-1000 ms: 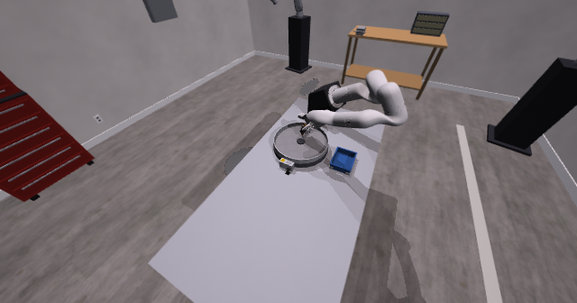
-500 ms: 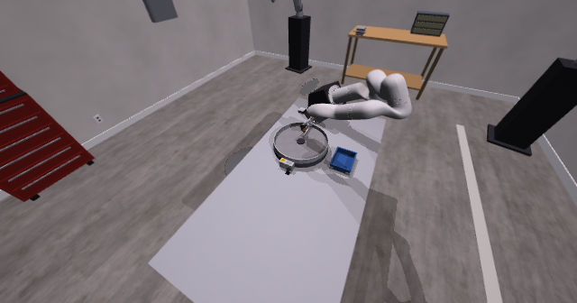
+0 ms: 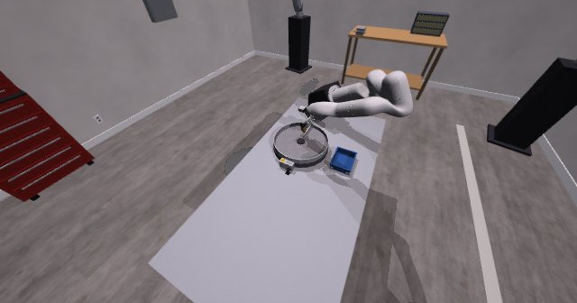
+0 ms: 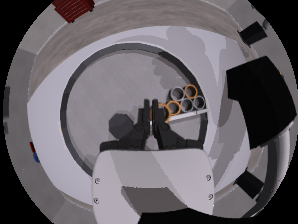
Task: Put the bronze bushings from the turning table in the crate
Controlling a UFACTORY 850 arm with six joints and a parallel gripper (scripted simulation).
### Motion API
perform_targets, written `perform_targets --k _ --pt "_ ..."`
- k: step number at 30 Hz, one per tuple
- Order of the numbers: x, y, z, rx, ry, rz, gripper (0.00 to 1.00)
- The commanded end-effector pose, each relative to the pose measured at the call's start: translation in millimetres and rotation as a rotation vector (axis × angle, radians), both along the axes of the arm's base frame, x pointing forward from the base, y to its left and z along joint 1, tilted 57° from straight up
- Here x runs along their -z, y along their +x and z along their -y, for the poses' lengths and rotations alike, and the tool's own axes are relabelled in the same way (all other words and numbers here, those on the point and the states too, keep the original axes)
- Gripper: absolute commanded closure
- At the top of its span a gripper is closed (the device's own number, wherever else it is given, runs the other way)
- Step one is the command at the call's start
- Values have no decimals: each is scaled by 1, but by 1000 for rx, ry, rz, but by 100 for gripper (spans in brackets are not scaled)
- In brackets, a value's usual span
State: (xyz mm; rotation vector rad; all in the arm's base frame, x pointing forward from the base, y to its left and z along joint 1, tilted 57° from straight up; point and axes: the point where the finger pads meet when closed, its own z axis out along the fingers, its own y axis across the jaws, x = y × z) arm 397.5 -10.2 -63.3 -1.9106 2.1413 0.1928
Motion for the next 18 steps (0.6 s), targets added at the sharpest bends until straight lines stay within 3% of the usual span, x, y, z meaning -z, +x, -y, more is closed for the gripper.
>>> perform_targets --k 1,18 --pt "0 0 1 1 0 1 100" --pt "-14 2 -8 1 0 1 100"
